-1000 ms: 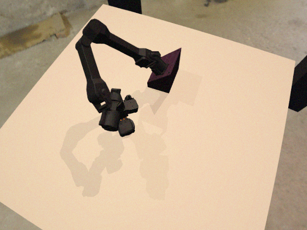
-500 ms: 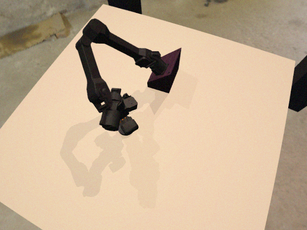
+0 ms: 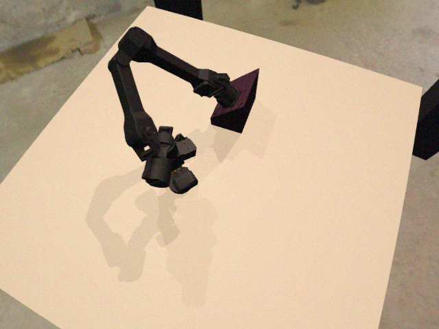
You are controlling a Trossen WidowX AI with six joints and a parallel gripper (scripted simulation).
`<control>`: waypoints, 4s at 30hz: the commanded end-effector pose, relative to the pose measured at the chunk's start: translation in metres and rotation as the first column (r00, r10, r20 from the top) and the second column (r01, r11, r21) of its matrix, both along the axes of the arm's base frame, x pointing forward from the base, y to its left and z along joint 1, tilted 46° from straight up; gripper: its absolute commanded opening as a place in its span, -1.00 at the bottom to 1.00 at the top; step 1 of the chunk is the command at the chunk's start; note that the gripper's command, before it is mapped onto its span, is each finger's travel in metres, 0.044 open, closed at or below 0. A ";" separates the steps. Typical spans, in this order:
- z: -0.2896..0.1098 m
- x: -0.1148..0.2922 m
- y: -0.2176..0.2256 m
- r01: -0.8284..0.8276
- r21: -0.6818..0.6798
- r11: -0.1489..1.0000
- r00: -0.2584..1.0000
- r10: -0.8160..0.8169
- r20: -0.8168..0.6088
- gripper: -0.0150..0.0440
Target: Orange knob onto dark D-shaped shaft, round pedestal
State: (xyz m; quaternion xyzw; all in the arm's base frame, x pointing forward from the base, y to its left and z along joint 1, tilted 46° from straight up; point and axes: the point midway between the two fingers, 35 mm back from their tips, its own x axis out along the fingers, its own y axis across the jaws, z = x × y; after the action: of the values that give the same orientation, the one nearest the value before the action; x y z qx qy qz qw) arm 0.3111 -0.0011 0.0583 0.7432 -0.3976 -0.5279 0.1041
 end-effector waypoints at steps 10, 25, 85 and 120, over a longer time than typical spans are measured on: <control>-0.002 0.000 -0.002 -0.004 0.001 1.000 1.000 0.004 0.001 -0.49; 0.003 0.004 0.001 -0.152 -0.014 0.988 0.978 0.148 -0.146 -0.49; 0.000 0.003 -0.001 -0.152 -0.014 0.988 0.978 0.148 -0.146 -0.49; -0.001 0.003 -0.002 -0.152 -0.014 0.988 0.978 0.148 -0.146 -0.49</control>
State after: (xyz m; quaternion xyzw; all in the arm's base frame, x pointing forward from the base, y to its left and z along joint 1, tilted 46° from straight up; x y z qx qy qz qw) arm 0.3135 -0.0036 0.0575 0.7290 -0.3394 -0.5664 0.1806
